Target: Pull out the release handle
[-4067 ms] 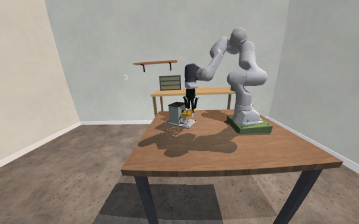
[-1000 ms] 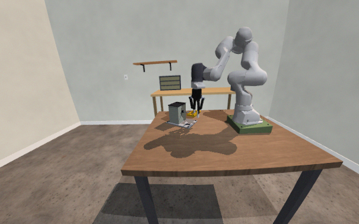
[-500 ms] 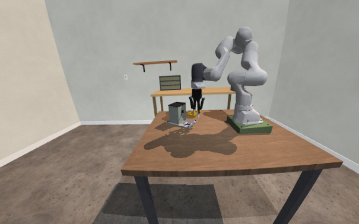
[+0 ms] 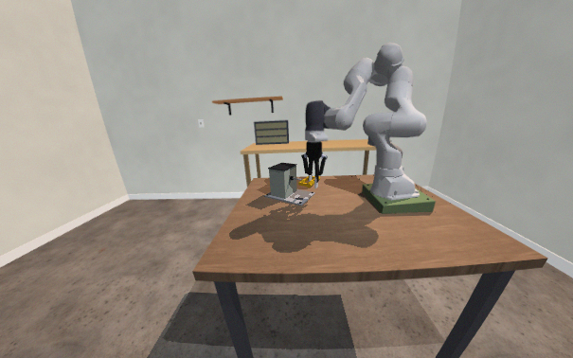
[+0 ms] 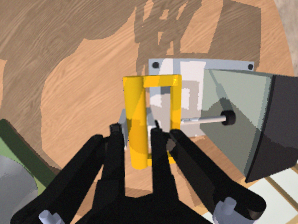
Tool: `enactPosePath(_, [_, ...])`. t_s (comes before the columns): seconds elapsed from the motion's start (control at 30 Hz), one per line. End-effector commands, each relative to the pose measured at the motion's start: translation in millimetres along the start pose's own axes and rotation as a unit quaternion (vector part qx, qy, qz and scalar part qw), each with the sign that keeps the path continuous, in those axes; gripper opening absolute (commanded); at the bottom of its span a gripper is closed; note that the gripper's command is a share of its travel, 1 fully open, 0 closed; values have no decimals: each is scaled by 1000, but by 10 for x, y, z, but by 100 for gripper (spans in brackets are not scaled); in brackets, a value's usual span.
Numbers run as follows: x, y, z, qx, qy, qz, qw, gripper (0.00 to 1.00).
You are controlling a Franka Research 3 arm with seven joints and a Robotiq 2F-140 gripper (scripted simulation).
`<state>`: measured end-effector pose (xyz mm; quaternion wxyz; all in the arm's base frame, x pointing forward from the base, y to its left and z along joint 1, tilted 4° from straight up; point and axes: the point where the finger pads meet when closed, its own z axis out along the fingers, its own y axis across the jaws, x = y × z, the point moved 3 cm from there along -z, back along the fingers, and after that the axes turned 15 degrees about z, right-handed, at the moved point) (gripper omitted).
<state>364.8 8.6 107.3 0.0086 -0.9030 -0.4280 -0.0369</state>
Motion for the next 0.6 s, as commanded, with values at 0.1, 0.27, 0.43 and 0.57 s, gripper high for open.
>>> enactPosePath(0.1, [-8, -66, 11, 5, -2, 0, 1000, 0])
enactPosePath(0.27, [-23, -123, 11, 5, -2, 0, 1000, 0])
enactPosePath(0.43, [-24, -127, 11, 5, -2, 0, 1000, 0])
enactPosePath(0.57, [-24, -127, 11, 5, -2, 0, 1000, 0])
